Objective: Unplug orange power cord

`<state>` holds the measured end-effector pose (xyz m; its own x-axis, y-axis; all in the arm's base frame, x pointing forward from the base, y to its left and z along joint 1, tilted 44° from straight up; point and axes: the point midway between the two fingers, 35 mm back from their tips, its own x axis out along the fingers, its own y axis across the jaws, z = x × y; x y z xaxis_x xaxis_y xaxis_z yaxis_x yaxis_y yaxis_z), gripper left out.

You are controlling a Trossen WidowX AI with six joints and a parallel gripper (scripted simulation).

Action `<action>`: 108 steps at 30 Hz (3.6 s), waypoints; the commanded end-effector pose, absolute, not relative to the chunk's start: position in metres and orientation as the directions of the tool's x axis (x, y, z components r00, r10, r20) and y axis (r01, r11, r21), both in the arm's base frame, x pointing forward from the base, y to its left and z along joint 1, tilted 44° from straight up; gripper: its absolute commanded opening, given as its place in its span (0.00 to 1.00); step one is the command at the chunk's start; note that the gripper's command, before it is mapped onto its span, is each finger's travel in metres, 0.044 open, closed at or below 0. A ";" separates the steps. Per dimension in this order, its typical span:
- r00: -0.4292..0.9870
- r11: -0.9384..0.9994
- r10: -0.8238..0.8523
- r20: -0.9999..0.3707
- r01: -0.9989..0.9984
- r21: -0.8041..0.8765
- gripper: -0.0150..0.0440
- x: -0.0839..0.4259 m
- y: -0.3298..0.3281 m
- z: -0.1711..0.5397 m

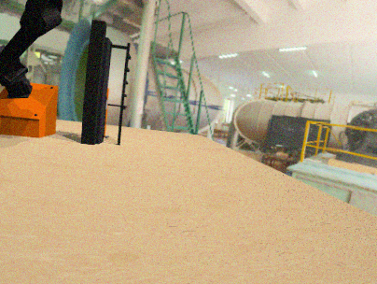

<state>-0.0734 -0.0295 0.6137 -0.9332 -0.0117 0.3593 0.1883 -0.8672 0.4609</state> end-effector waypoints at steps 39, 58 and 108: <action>0.040 0.093 0.742 -0.669 -0.995 0.043 0.53 0.005 0.356 0.341; 0.332 0.333 -0.062 -0.941 -0.882 -0.333 0.53 0.243 0.274 0.143; -0.109 0.237 -0.680 -0.725 -0.969 -0.076 0.53 0.293 0.034 0.044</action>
<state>0.2949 0.0384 0.0398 -0.1108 -0.6762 -0.7284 -0.9674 0.2414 -0.0770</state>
